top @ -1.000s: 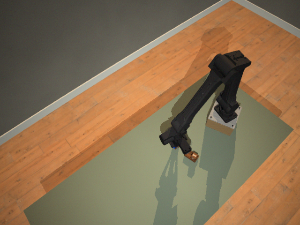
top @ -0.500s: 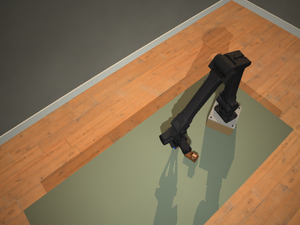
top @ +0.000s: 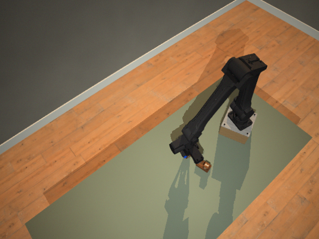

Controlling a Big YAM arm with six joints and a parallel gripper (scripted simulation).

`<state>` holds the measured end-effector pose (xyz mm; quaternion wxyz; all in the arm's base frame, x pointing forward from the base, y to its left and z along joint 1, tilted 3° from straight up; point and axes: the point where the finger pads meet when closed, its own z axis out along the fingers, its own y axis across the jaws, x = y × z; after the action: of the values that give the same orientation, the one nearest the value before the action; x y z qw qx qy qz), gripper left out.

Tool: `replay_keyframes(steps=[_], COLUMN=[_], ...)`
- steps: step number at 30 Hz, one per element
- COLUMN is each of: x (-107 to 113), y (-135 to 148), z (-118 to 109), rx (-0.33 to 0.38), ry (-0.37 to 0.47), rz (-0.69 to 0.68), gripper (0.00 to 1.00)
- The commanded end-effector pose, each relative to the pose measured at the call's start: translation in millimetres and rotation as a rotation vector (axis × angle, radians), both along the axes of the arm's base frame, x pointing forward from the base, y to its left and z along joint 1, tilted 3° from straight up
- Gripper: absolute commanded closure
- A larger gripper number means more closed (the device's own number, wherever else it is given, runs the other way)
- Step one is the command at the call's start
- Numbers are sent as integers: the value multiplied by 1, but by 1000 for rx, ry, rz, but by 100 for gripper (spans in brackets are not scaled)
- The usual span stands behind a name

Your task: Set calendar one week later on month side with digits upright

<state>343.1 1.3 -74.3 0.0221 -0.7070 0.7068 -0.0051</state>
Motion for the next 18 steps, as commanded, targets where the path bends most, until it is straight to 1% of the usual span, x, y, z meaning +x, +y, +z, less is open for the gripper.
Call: replay_keyframes(steps=[1, 2, 3, 14, 18], x=[5, 5, 5, 5, 9], y=[5, 5, 5, 5, 5], z=[0, 0, 0, 0, 13], rx=[3, 3, 3, 3, 3], ry=[-13, -13, -13, -13, -26], rz=[8, 8, 8, 8, 8], gripper=[58, 58, 54, 54, 54])
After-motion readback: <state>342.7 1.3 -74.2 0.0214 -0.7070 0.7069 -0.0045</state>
